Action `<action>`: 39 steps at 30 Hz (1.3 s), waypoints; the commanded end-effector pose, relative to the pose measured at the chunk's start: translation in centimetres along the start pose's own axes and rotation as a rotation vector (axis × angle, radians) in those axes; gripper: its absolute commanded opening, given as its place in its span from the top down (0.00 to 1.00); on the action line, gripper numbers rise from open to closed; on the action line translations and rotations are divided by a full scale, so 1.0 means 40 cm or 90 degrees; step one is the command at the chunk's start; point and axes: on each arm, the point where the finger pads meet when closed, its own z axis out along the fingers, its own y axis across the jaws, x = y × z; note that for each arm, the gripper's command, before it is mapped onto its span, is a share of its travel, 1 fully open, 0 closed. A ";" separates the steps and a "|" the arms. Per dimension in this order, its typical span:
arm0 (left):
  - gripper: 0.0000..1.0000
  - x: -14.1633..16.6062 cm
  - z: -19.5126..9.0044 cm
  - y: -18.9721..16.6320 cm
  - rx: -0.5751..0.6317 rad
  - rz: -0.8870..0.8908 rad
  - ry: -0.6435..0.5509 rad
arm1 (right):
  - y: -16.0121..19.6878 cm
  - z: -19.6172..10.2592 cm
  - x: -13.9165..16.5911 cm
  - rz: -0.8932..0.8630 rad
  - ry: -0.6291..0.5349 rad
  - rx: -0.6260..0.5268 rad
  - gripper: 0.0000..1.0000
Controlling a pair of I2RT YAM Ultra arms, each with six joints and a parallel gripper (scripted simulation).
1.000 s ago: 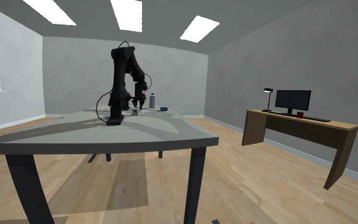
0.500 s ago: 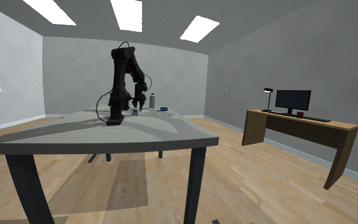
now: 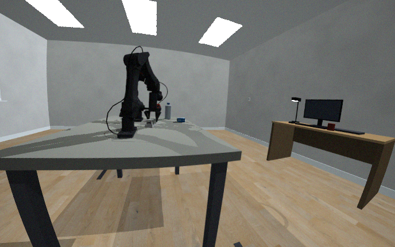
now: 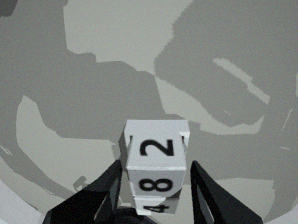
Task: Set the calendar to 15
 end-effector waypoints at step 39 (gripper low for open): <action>0.00 -0.001 -0.002 -0.002 0.002 0.002 0.005 | -0.014 -0.212 -0.014 0.026 -0.116 0.025 0.00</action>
